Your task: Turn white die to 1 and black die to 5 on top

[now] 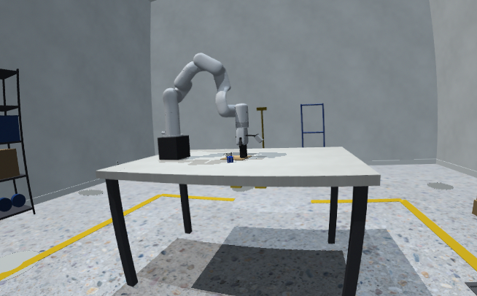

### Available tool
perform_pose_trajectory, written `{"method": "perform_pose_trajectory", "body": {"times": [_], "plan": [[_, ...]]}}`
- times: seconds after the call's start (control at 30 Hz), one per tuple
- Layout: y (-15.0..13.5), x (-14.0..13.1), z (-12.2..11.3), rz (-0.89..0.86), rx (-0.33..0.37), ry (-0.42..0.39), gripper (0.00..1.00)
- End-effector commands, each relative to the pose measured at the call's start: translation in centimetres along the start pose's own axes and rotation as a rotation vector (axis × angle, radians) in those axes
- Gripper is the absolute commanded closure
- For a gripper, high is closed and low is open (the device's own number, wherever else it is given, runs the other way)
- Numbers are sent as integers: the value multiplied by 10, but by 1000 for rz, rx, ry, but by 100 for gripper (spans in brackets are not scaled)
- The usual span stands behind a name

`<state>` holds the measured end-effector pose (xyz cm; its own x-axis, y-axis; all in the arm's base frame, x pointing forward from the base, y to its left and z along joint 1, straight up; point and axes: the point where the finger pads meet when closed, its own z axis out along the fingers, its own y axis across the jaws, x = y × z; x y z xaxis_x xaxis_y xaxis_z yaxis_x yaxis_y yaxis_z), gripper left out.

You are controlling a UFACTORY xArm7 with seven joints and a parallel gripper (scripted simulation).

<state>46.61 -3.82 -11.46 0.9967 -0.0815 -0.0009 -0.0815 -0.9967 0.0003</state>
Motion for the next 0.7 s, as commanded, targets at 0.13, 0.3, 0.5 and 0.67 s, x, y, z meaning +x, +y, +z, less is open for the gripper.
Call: {"method": "perform_pose_trajectory", "body": {"times": [0.13, 0.3, 0.5, 0.67], "plan": [[0, 2, -1, 0, 0, 4, 73], [0, 2, -1, 0, 0, 4, 73], [0, 2, -1, 0, 0, 4, 73], [0, 2, -1, 0, 0, 4, 69]]}}
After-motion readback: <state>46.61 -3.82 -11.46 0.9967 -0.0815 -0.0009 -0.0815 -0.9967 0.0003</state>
